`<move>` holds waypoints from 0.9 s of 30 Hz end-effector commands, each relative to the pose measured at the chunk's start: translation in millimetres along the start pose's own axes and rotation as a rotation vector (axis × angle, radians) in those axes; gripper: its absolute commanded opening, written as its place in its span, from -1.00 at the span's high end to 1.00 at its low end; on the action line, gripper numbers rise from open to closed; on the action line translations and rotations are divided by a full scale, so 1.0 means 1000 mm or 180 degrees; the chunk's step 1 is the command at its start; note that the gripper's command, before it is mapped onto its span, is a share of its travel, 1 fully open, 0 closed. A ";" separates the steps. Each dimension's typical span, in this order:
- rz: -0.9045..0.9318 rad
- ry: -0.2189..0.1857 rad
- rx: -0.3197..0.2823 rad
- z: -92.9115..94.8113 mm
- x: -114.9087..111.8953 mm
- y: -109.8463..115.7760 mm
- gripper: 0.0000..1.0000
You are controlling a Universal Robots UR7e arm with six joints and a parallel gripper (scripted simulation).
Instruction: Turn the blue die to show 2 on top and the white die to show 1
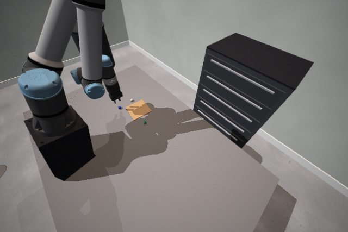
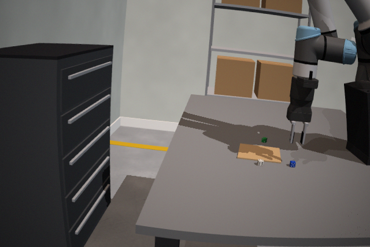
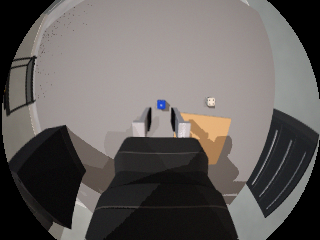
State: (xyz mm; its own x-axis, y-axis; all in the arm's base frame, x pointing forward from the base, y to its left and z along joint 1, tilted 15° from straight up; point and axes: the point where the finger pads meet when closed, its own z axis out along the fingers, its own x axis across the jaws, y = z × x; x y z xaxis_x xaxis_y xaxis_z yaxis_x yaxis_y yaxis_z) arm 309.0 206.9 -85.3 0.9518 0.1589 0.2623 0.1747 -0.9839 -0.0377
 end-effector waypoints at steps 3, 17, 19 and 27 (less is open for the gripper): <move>0.0000 0.0003 0.0000 0.000 0.000 0.000 -0.27; -0.0001 0.0003 0.0001 0.007 0.000 0.000 -0.27; -0.0001 0.0003 0.0001 0.010 0.000 0.000 -0.27; -0.0001 0.0003 0.0001 0.021 0.000 0.000 -0.27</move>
State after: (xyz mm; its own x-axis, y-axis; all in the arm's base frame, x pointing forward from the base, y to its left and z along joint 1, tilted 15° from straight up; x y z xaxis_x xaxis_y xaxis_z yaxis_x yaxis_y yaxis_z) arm 312.9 207.8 -99.6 0.9517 0.1593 0.2625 0.1751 -0.9838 -0.0379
